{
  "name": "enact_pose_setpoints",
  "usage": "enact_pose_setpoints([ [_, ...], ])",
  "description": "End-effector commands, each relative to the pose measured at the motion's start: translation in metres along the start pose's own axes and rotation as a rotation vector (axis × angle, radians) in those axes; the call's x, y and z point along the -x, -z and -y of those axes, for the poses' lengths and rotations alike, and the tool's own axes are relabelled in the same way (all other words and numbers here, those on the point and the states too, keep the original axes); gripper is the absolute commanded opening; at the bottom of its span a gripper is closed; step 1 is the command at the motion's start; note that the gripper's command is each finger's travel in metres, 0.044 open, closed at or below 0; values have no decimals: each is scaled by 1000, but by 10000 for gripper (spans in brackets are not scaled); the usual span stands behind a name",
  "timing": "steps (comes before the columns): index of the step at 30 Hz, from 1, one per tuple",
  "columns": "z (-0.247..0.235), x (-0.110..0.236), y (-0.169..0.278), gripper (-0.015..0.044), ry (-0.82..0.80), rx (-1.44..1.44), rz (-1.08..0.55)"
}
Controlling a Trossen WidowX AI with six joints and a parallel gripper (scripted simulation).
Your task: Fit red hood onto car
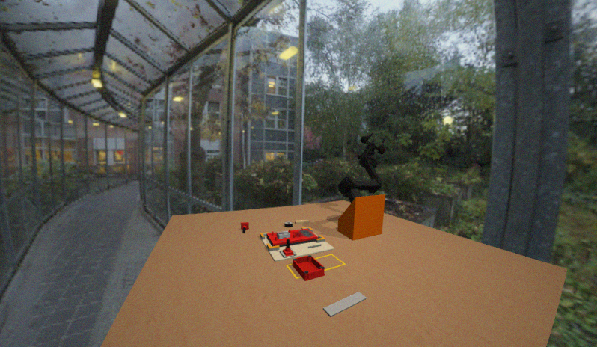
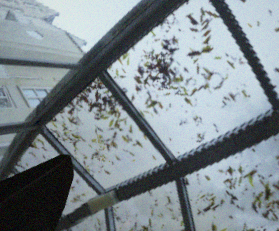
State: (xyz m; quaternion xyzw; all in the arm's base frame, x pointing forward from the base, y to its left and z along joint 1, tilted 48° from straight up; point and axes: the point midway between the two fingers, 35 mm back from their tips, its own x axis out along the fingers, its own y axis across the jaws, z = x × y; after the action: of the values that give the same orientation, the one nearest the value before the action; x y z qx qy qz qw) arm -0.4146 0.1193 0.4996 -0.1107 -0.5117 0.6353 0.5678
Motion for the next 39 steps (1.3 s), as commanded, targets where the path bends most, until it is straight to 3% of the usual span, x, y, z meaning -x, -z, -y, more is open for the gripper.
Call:
enact_pose_setpoints([
  [1, 2, 0, 0, 440, 3, -2, 3],
  [10, 126, 0, 15, 440, 191, -259, 102],
  [20, 259, 19, 67, 440, 463, -549, 190],
  [25, 293, 32, 85, 440, 547, -533, 198],
  [31, 353, 56, 125, 440, 682, -692, 229],
  [39, 436, 104, 211, 440, 921, -953, 271],
])
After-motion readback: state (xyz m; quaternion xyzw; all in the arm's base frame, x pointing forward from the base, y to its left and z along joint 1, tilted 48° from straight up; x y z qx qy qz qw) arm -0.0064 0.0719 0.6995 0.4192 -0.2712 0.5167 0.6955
